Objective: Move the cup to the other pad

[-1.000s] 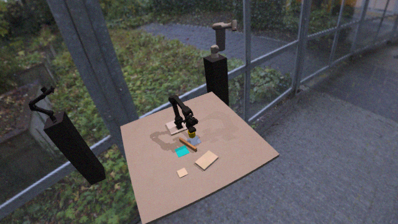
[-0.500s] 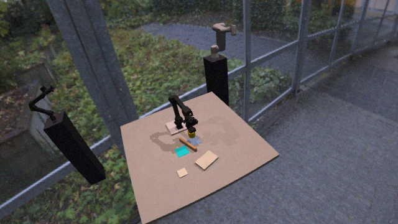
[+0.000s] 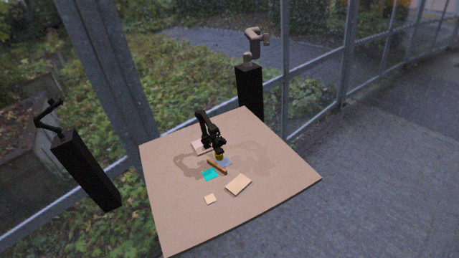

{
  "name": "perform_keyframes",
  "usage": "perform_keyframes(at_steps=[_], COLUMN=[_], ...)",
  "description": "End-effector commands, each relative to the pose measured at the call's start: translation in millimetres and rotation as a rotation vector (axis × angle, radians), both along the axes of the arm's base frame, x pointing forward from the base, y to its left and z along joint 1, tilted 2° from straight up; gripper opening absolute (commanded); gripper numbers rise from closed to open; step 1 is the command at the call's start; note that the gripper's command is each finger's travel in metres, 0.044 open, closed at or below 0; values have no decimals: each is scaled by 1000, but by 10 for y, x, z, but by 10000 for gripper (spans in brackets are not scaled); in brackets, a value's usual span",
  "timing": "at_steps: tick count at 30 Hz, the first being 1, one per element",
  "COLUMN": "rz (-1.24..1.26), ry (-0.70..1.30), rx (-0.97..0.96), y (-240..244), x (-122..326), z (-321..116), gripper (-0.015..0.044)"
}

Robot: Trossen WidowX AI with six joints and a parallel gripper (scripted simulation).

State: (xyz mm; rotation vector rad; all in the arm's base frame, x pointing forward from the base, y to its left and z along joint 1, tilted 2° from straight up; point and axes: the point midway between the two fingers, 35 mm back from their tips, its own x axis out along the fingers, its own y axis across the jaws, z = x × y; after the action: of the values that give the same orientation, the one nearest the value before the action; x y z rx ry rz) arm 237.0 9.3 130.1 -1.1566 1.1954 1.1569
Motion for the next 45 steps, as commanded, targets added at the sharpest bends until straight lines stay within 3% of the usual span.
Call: perform_keyframes(at_steps=[1,45], rz=[3,3], ry=[-4,-7], rx=[5,-3], y=[-70,-943], x=[37,327], z=[5,23], gripper=[0,0])
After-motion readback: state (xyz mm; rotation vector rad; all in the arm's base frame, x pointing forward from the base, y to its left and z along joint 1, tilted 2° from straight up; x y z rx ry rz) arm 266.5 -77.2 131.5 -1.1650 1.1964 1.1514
